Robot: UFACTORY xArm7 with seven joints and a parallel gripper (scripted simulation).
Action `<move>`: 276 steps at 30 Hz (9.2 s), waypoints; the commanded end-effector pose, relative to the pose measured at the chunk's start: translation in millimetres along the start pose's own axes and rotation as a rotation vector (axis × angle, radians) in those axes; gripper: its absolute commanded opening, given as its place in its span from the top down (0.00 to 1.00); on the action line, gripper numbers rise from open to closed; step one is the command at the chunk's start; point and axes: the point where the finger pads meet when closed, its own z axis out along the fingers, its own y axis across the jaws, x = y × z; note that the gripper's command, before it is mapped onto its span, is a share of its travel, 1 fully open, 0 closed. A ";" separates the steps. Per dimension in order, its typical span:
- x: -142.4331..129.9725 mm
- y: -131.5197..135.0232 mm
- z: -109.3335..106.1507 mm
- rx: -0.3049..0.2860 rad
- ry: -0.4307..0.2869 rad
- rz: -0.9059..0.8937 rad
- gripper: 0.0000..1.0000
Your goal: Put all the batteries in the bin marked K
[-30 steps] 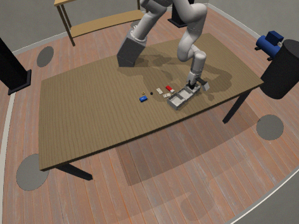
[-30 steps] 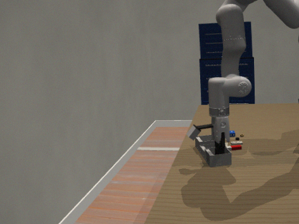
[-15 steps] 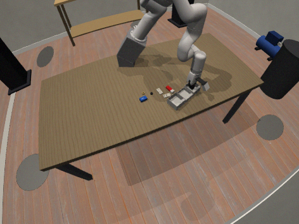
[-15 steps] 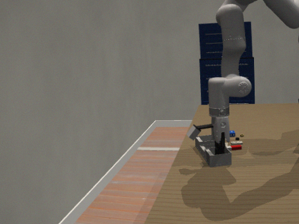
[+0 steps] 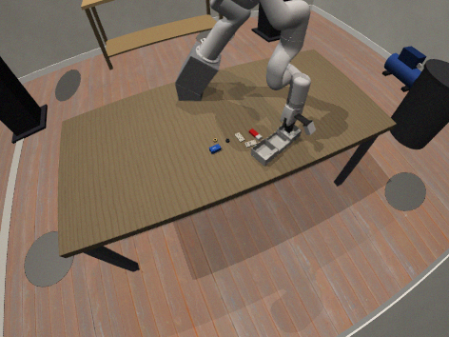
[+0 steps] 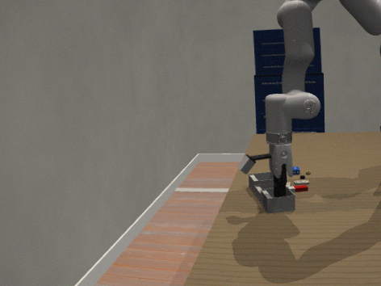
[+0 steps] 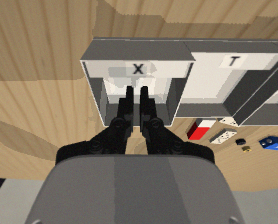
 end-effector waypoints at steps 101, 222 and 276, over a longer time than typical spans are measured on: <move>-126.1 263.5 -70.0 -0.006 0.006 1.613 0.58; -150.9 315.3 27.1 -0.001 0.002 1.776 1.00; -142.2 306.8 -39.3 0.000 0.002 1.776 1.00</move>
